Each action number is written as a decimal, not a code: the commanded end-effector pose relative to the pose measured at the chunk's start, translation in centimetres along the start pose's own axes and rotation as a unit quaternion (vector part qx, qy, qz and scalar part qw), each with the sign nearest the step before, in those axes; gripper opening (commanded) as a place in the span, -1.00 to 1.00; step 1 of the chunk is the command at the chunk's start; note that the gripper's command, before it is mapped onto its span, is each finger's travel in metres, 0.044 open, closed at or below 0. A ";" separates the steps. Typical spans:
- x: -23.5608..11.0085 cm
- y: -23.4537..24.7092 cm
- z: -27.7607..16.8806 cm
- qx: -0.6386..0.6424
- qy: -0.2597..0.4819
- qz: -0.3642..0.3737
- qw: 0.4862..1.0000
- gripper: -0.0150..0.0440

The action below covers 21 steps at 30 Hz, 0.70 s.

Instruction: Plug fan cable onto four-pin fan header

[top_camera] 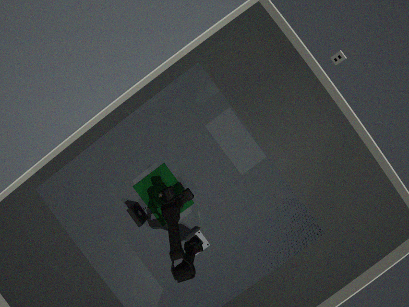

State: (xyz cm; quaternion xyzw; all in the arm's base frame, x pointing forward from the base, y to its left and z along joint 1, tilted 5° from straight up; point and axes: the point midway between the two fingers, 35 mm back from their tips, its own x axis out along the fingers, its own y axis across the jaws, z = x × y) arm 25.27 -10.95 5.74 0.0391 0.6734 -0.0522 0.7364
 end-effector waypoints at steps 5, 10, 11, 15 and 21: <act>-1.8 0.0 0.5 0.013 -0.008 -0.005 1.000 -0.49; -1.9 0.5 1.1 0.097 -0.009 -0.004 0.995 -0.49; -1.9 0.6 1.2 0.114 -0.009 -0.004 0.993 -0.49; -1.9 1.0 1.7 0.183 -0.009 -0.003 0.983 -0.49; -1.9 1.8 2.4 0.284 -0.010 -0.001 0.959 -0.49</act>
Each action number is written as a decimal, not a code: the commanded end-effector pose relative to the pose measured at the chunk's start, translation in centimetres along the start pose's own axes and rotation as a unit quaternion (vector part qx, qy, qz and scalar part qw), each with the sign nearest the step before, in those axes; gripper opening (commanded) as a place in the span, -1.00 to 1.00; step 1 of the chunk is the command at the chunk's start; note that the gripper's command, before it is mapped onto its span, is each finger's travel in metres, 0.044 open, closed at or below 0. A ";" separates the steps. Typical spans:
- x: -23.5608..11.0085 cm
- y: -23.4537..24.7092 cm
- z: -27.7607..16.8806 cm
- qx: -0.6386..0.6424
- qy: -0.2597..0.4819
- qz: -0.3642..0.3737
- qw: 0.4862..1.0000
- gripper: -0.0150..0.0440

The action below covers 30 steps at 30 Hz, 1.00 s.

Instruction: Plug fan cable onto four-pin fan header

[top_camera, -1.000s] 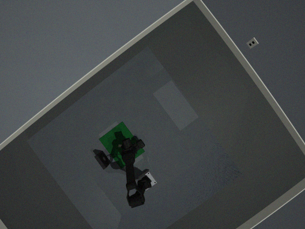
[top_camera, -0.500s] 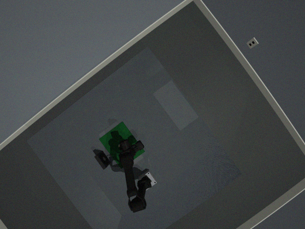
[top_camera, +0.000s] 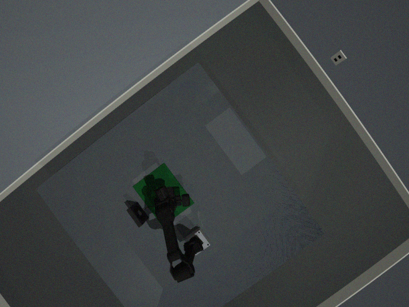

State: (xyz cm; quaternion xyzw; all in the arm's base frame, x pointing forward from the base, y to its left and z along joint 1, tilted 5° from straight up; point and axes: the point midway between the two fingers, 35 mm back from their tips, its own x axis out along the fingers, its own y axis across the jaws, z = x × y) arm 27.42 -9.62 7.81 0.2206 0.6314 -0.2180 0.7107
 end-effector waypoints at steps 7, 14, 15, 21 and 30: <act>0.0 1.5 0.4 0.157 0.000 -0.002 0.988 -0.49; 0.0 2.7 0.7 0.275 0.000 -0.001 0.961 -0.49; 0.0 2.9 0.7 0.292 0.000 -0.001 0.956 -0.49; 0.0 3.9 0.9 0.390 0.000 -0.001 0.921 -0.49; 0.0 5.5 1.0 0.528 0.000 0.000 0.849 -0.49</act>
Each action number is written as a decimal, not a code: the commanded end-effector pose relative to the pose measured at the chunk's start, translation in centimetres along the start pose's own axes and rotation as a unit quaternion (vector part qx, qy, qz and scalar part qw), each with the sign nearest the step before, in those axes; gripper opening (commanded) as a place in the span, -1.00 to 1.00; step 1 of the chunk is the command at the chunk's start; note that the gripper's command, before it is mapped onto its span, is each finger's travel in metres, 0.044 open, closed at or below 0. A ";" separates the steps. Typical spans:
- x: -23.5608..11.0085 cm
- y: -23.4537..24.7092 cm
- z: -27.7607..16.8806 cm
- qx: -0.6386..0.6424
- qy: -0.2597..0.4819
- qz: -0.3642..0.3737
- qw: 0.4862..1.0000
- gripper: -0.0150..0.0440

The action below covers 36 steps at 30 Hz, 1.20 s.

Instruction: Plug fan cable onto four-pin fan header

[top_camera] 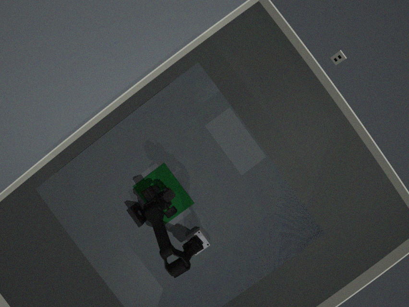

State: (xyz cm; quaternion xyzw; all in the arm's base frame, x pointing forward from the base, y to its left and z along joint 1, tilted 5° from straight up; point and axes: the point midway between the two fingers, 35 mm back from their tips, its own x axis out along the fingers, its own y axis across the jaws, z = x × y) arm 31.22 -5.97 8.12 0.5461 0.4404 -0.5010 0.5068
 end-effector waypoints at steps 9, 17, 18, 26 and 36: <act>0.1 1.1 -1.7 0.191 -0.002 0.000 0.982 -0.49; 0.1 1.9 -3.0 0.325 -0.001 0.000 0.946 -0.49; 0.1 1.9 -3.0 0.330 -0.001 0.000 0.944 -0.49; 0.2 2.0 -3.2 0.349 -0.001 0.000 0.937 -0.49; 0.0 1.6 -2.8 0.351 -0.001 0.000 0.936 -0.49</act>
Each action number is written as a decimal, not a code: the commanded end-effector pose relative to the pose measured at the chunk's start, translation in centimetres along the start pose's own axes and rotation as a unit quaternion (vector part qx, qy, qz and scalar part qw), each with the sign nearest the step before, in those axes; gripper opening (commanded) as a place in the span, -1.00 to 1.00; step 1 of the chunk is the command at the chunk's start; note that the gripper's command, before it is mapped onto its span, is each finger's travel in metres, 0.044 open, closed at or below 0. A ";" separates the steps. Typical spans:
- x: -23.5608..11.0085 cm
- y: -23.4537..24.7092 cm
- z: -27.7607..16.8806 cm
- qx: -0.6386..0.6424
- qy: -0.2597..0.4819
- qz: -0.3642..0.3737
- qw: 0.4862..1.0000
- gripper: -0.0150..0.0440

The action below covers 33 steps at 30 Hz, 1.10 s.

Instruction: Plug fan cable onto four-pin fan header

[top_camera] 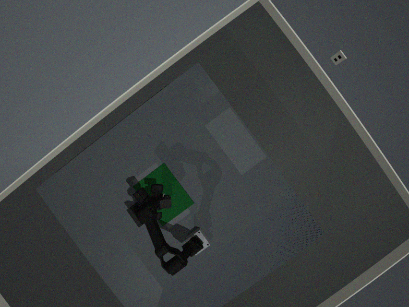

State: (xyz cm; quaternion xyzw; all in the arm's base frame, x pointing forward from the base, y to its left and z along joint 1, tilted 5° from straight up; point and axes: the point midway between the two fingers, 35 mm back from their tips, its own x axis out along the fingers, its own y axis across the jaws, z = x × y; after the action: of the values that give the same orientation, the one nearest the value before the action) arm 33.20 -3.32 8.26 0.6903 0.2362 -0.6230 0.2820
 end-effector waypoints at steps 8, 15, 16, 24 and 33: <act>0.0 0.0 0.4 -0.003 -0.002 0.000 1.000 -0.49; 2.2 0.0 0.4 -0.004 -0.002 0.000 1.000 -0.49; 2.2 0.0 0.4 -0.004 -0.002 0.000 1.000 -0.49; 2.2 0.0 0.4 -0.004 -0.002 0.000 1.000 -0.49; 2.2 0.1 0.3 -0.005 -0.002 0.000 1.000 -0.49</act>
State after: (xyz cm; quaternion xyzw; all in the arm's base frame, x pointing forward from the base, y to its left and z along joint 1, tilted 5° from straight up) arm 33.18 -3.60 6.06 0.6881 0.2387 -0.6237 0.2840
